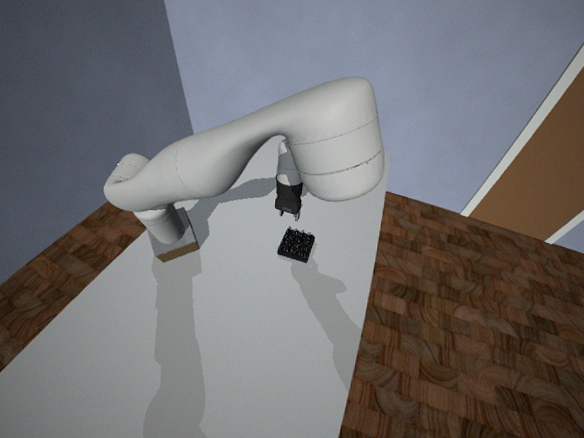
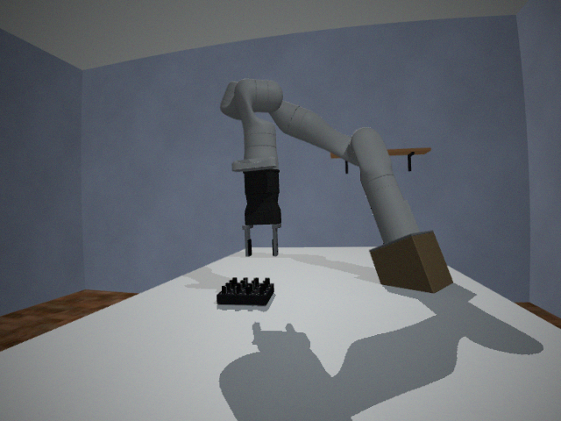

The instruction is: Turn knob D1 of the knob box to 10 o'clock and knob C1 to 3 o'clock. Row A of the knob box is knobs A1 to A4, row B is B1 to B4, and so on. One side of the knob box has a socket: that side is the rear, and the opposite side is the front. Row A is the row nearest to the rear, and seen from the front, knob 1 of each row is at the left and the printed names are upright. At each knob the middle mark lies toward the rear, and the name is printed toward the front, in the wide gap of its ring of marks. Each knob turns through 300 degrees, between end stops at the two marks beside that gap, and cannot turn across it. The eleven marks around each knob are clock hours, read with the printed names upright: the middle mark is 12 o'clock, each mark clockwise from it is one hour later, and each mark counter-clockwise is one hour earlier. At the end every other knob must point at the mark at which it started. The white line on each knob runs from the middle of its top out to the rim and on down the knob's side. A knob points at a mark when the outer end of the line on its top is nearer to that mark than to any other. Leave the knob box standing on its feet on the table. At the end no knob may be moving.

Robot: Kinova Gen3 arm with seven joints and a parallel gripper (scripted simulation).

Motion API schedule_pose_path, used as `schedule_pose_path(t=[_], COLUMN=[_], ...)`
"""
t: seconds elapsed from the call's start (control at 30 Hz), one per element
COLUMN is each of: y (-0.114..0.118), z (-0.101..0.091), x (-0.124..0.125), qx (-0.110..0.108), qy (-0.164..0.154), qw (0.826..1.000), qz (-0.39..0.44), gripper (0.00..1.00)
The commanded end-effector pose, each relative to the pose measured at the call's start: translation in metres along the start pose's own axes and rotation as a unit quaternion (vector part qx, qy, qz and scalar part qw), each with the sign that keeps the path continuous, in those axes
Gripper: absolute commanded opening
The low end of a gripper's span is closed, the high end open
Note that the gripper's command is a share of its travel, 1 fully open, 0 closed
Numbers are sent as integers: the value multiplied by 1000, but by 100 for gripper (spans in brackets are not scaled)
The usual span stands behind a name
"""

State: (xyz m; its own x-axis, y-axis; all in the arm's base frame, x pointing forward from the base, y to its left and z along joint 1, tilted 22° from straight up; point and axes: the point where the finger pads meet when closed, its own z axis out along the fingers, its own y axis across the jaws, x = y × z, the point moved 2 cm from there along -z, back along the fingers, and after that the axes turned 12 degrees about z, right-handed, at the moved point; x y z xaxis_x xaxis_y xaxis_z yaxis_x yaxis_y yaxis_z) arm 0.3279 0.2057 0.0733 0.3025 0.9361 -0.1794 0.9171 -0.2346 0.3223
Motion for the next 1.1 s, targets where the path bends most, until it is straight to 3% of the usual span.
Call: schedule_pose_path(t=[0.0, 0.23, 0.4, 1.07], y=[5, 4, 4, 4], z=[-18, -60, -76, -79], x=[2, 2, 2, 2], qx=[-7, -7, -7, -7], qy=[5, 5, 5, 5], qw=[1000, 1000, 1000, 1000], qz=[3, 3, 3, 3], gripper=[100, 100, 100, 100])
